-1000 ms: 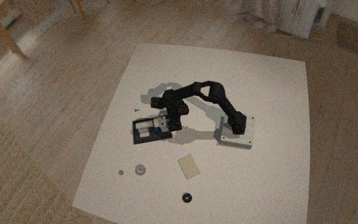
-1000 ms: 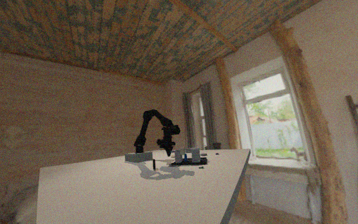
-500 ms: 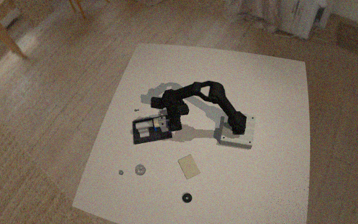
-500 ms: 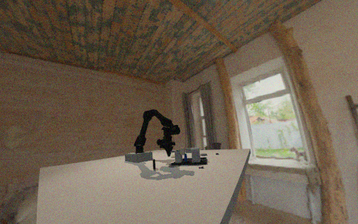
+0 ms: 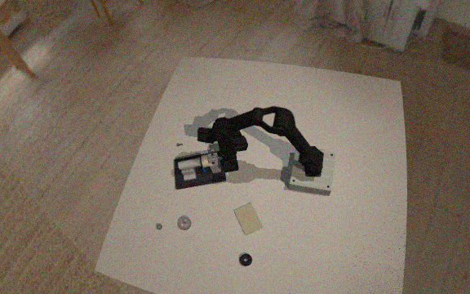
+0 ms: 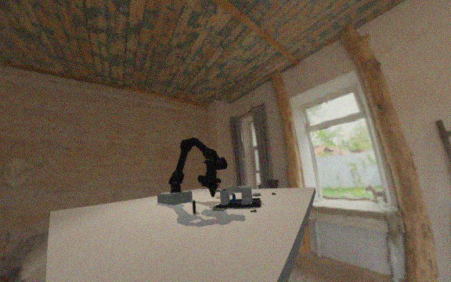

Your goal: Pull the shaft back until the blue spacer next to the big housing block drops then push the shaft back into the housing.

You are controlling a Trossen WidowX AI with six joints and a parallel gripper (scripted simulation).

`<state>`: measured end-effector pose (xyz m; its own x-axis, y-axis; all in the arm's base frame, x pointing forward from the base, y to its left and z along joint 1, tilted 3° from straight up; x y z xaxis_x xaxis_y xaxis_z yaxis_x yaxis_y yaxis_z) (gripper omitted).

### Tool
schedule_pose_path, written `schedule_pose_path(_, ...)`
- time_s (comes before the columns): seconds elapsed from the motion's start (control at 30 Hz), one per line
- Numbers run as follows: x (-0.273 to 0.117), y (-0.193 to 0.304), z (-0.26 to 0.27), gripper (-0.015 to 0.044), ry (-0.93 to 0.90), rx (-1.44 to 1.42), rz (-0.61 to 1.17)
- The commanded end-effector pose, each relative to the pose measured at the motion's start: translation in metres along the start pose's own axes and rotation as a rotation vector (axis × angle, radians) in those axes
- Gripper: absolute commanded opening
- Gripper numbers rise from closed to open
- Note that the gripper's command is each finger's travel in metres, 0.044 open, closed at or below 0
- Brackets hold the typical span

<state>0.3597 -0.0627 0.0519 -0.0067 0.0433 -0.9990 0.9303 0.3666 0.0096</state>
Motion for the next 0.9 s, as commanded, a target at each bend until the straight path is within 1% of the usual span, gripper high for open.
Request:
schedule_pose_path(0.0,-0.0015,0.0036,0.0005,0.0,-0.005,0.0,0.005)
schedule_pose_path(0.87,-0.0023,0.0108,0.0018,0.0,-0.005,0.0,0.005)
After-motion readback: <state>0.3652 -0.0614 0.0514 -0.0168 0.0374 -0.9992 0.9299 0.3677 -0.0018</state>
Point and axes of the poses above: the point midway between the two fingers, 35 mm back from their tips, its own x axis out along the fingers, its own z axis across the jaws, y = z × x, the point moved 4 cm from there along -x, back along the fingers, and after that the axes turned 10 degrees about -x, right-handed, at the moved point
